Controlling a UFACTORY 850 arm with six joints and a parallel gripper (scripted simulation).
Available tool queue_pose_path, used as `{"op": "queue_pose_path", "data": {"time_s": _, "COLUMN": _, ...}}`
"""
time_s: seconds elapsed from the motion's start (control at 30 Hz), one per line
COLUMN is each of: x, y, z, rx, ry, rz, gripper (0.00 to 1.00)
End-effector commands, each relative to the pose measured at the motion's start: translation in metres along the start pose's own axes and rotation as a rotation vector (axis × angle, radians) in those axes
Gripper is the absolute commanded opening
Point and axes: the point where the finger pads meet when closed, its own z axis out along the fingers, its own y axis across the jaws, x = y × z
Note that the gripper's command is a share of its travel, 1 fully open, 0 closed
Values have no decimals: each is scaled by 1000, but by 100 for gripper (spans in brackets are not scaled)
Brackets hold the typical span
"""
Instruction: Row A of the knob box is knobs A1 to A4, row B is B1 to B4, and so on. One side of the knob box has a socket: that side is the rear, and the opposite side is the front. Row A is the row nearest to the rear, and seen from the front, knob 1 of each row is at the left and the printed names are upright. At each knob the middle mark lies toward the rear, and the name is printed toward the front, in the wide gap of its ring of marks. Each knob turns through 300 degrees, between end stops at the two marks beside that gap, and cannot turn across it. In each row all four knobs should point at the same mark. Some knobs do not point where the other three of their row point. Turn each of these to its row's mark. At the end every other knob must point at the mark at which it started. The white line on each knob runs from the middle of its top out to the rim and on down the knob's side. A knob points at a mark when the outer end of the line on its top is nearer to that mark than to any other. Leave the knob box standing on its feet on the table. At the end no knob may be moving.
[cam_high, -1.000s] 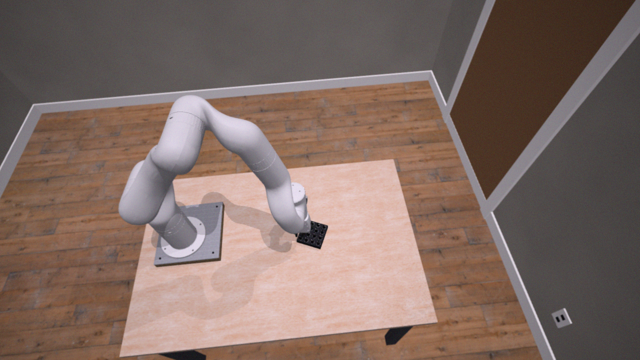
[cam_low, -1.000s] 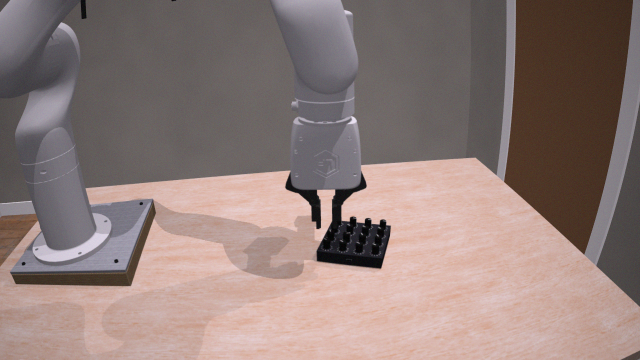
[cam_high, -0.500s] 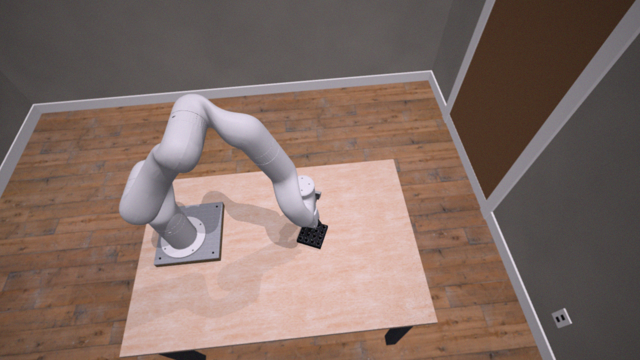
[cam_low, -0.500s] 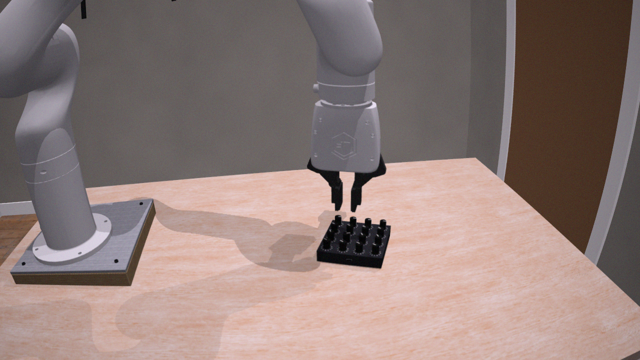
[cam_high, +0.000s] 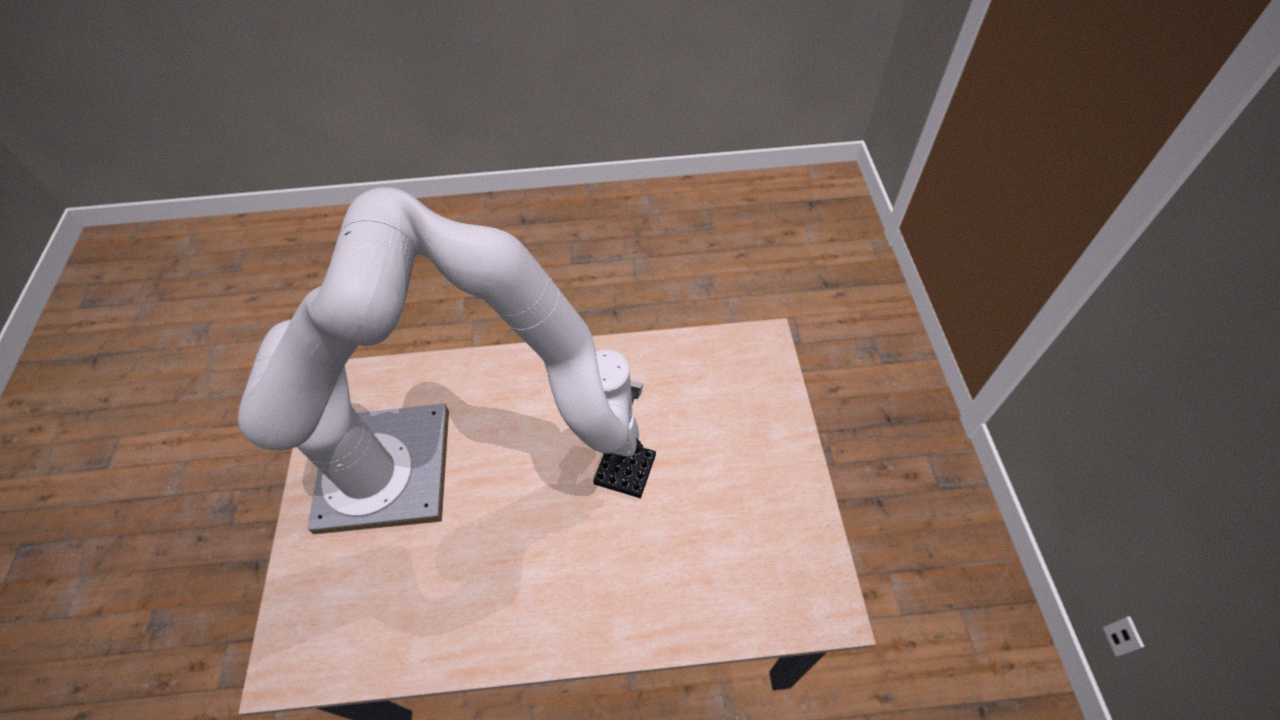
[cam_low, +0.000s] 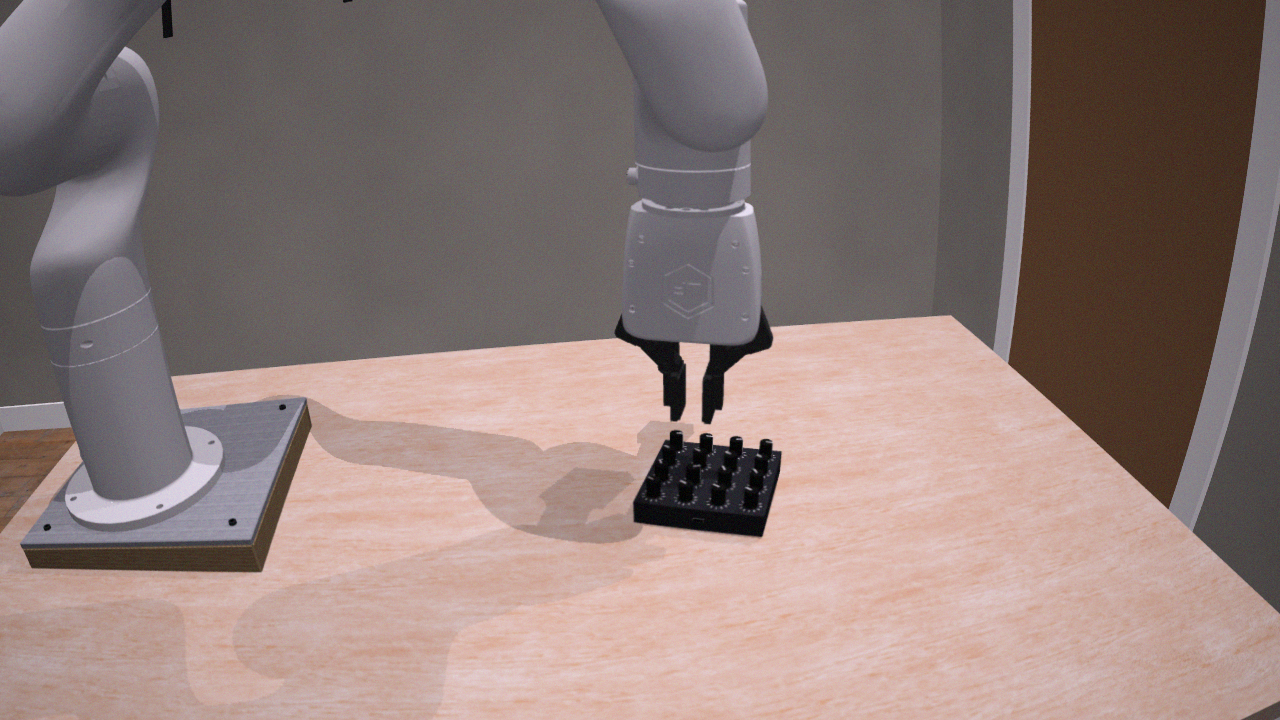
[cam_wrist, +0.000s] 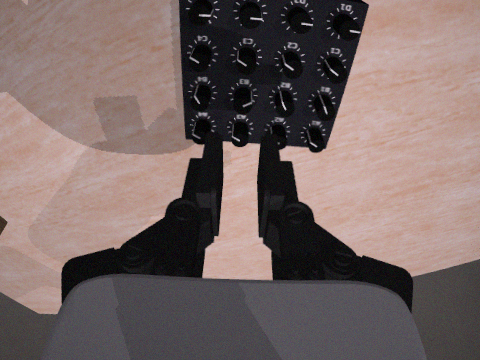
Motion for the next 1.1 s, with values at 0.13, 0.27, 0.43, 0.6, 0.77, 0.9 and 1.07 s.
{"op": "queue_pose_path", "data": {"time_s": 0.13, "x": 0, "y": 1, "z": -1, "rx": -2, "ry": 1, "rz": 0, "gripper": 19}}
{"op": "queue_pose_path", "data": {"time_s": 0.27, "x": 0, "y": 1, "z": -1, "rx": -2, "ry": 1, "rz": 0, "gripper": 19}}
{"op": "queue_pose_path", "data": {"time_s": 0.43, "x": 0, "y": 1, "z": -1, "rx": -2, "ry": 1, "rz": 0, "gripper": 19}}
{"op": "queue_pose_path", "data": {"time_s": 0.6, "x": 0, "y": 1, "z": 0, "rx": -2, "ry": 1, "rz": 0, "gripper": 19}}
{"op": "queue_pose_path", "data": {"time_s": 0.77, "x": 0, "y": 1, "z": 2, "rx": -2, "ry": 0, "rz": 0, "gripper": 19}}
{"op": "queue_pose_path", "data": {"time_s": 0.9, "x": 0, "y": 1, "z": 3, "rx": -2, "ry": 0, "rz": 0, "gripper": 19}}
{"op": "queue_pose_path", "data": {"time_s": 1.07, "x": 0, "y": 1, "z": 8, "rx": -2, "ry": 0, "rz": 0, "gripper": 19}}
